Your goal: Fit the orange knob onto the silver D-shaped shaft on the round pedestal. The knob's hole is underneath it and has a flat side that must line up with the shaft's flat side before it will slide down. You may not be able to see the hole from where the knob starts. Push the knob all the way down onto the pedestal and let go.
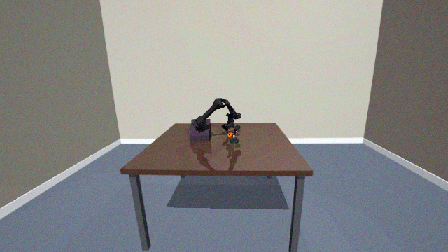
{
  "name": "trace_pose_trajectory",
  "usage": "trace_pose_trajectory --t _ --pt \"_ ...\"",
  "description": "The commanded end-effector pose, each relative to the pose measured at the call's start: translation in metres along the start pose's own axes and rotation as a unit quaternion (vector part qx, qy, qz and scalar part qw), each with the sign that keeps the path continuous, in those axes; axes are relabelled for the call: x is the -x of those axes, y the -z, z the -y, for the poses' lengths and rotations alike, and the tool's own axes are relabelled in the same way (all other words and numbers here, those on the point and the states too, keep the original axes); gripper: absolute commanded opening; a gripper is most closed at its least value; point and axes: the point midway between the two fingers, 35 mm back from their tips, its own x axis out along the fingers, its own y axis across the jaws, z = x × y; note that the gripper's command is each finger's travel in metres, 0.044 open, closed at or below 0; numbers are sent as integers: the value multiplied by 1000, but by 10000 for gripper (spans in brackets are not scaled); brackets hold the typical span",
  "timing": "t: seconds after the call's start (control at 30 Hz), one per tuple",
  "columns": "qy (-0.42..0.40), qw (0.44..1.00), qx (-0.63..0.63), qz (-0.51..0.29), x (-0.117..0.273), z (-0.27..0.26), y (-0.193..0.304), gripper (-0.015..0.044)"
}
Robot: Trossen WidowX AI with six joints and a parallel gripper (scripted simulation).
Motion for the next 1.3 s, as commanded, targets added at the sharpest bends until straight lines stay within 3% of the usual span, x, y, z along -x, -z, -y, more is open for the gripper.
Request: trace_pose_trajectory --t 0.0,0.27,0.43,0.87,1.07,1.27 --pt "0 1000 -1 0 0 0 0 440" --pt "0 1000 -1 -1 4 -1 0 440" --pt "1 1000 0 -2 61 0 1 440" --pt "1 1000 9 -1 61 0 1 440" --pt "6 959 284 13 62 0 4 440" --pt "20 823 566 25 63 0 7 440"
